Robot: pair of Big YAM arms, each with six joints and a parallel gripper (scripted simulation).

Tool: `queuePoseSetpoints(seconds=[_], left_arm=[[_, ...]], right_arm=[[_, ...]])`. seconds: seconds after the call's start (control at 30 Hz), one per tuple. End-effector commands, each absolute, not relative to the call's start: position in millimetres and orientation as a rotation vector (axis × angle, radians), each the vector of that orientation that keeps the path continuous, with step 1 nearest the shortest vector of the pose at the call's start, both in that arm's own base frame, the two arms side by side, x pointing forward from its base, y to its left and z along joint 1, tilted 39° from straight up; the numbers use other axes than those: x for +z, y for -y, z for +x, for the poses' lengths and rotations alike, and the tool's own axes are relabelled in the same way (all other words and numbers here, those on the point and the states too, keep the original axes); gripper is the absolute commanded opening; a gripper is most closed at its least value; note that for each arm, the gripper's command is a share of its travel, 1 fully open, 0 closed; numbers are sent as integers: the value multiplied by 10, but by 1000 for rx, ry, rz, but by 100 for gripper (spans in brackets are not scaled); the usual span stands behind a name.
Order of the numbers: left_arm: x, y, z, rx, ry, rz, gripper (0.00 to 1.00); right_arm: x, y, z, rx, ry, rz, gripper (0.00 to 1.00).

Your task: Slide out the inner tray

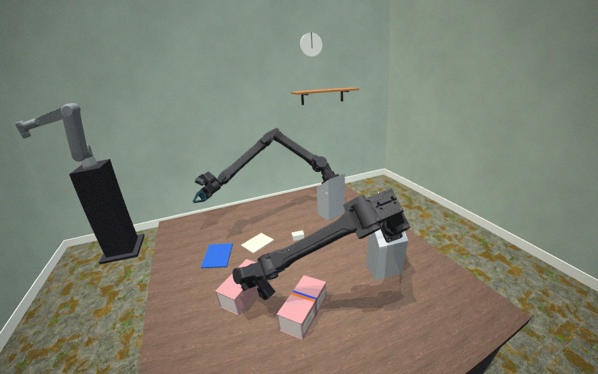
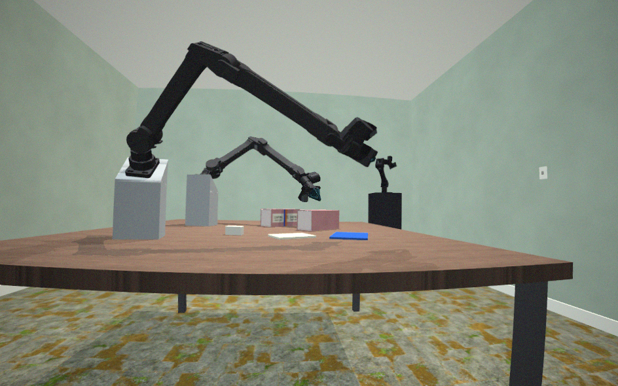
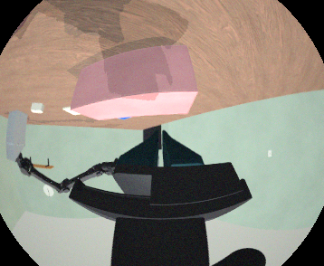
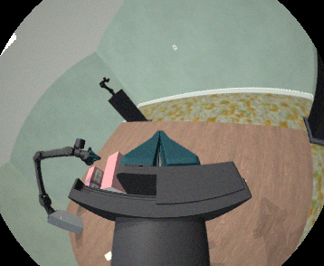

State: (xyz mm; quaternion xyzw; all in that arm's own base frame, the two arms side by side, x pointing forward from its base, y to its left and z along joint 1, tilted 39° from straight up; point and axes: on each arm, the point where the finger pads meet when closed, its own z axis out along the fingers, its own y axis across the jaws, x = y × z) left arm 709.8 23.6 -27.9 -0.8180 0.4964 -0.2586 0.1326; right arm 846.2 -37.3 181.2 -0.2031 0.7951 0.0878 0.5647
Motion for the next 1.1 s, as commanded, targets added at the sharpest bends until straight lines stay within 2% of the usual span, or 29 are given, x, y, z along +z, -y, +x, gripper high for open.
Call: queuePoseSetpoints(seconds=[0.0, 0.3, 0.33, 0.87, 1.07], left_arm=[[-171, -216, 7188, -776, -1435, -2354, 0], [-156, -208, 7194, -779, -1436, -2351, 0], [-23, -375, 7168, -767, -1427, -2337, 0], [-181, -561, 6894, -504, -1725, -2090, 0], [-3, -739, 6806, -398, -1809, -1965, 0]], right_arm=[[1908, 391, 8511, 198, -1851, -479, 0], [1971, 357, 8515, 197, -1842, -484, 0], [2311, 560, 8457, 153, -1809, -473, 0], [2093, 1062, 8054, 42, -1907, -459, 0], [2438, 1315, 7800, -41, -1901, -446, 0]])
